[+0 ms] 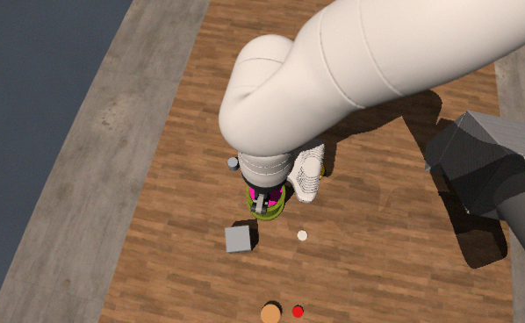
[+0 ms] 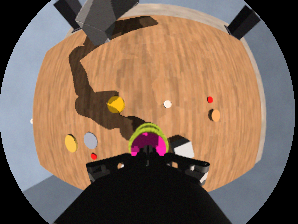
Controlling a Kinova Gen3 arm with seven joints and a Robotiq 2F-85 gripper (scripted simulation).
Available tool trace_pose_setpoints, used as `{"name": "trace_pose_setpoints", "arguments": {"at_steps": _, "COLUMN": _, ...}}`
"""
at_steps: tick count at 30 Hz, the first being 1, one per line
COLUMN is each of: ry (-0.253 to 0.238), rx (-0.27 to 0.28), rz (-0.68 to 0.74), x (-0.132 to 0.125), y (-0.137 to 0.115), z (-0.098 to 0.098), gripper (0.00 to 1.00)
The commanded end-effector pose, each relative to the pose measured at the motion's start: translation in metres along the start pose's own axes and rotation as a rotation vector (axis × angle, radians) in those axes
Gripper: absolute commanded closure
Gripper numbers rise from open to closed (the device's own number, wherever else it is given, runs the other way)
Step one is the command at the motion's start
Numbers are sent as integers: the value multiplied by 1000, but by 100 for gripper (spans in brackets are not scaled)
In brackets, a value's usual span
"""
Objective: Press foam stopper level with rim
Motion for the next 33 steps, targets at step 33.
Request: {"name": "trace_pose_setpoints", "arguments": {"at_steps": 33, "ry": 0, "rx": 0, "rz": 0, "x": 0, "y": 0, "z": 16, "gripper": 100}}
Point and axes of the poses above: the point where the finger pads meet when closed, its own z axis out along the fingers, its own x axis across the jaws, y = z × x, the point moved 3 cm from there along -z, back along the fingers, and after that the axes turned 12 degrees about z, right-handed, at the moved point
